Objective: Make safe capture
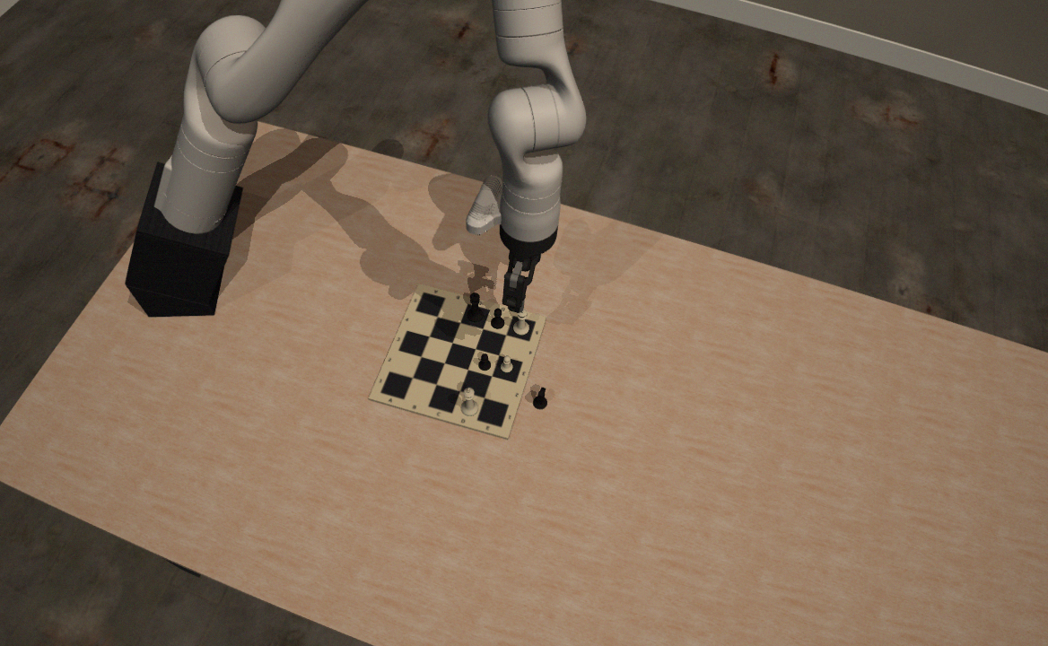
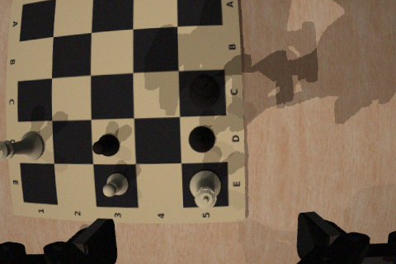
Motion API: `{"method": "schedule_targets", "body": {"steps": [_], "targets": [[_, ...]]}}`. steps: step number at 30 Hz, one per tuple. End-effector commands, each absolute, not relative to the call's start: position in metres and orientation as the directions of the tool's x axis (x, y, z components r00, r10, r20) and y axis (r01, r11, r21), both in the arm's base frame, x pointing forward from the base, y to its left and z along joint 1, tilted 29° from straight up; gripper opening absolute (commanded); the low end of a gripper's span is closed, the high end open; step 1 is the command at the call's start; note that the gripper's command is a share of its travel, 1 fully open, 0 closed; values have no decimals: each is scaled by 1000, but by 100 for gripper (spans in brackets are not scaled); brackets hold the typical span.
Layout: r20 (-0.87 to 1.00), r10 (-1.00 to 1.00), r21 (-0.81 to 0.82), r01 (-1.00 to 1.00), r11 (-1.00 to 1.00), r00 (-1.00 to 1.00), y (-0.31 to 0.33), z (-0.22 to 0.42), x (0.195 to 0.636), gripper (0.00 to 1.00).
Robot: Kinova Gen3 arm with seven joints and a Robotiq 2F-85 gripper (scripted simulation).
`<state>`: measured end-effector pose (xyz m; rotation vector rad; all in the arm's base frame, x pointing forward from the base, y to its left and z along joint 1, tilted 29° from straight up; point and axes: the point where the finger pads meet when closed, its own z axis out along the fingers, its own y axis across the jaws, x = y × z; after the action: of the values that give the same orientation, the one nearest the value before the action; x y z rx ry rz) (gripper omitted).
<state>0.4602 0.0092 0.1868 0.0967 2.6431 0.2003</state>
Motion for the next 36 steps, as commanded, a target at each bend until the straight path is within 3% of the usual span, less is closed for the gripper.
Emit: {"method": "schedule_targets", "body": {"steps": [1, 36], "targets": [[-464, 104, 159, 33, 987, -880, 9, 187, 460, 100], [-464, 104, 159, 33, 987, -880, 1, 241, 431, 100]]}}
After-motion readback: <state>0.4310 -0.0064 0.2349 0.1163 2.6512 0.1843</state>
